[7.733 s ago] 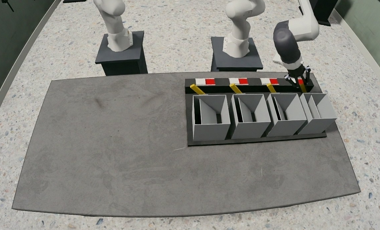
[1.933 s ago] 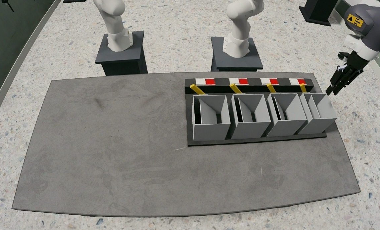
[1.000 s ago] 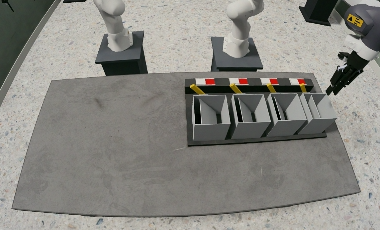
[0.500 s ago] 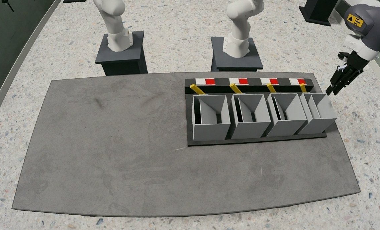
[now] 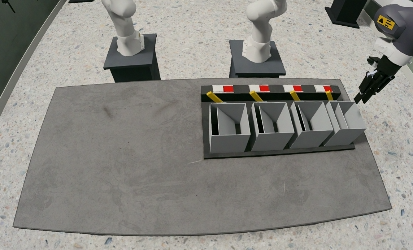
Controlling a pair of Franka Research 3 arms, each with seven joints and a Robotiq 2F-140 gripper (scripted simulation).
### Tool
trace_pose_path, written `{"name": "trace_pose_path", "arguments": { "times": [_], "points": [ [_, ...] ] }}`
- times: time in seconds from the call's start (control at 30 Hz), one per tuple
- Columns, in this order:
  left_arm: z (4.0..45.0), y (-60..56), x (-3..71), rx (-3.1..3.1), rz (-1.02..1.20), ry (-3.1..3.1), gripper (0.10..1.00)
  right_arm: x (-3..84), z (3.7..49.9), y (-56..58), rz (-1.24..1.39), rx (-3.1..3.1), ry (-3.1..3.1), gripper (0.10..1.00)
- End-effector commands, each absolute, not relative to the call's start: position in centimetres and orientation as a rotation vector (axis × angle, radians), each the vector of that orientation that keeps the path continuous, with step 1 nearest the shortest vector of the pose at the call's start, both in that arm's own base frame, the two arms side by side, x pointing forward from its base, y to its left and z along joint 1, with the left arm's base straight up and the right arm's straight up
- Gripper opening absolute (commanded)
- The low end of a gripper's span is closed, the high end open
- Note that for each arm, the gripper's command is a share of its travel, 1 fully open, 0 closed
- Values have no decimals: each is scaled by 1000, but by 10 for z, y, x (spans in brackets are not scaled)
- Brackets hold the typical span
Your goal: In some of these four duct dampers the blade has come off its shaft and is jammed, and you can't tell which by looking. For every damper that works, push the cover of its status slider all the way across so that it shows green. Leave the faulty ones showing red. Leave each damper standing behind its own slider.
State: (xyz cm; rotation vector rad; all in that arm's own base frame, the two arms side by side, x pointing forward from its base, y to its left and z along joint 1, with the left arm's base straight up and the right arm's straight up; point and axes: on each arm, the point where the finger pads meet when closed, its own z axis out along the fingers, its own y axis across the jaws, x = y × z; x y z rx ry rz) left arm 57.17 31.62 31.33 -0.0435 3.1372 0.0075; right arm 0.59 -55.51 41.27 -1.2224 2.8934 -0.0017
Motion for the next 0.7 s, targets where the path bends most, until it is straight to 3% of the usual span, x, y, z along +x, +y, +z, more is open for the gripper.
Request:
{"name": "trace_pose_path", "arguments": {
  "times": [0.0, 0.4, 0.43, 0.67],
  "points": [
    [312, 316, 571, -37, 0, 3141, 303, 6, 413, -554, 0, -1217, 2896, 1000],
    [312, 316, 571, -37, 0, 3141, 303, 6, 413, -554, 0, -1217, 2896, 1000],
    [312, 316, 571, -37, 0, 3141, 99, 6, 413, -554, 0, -1217, 2896, 1000],
    [312, 316, 571, -37, 0, 3141, 99, 6, 413, -554, 0, -1217, 2896, 1000]
  ]
}}
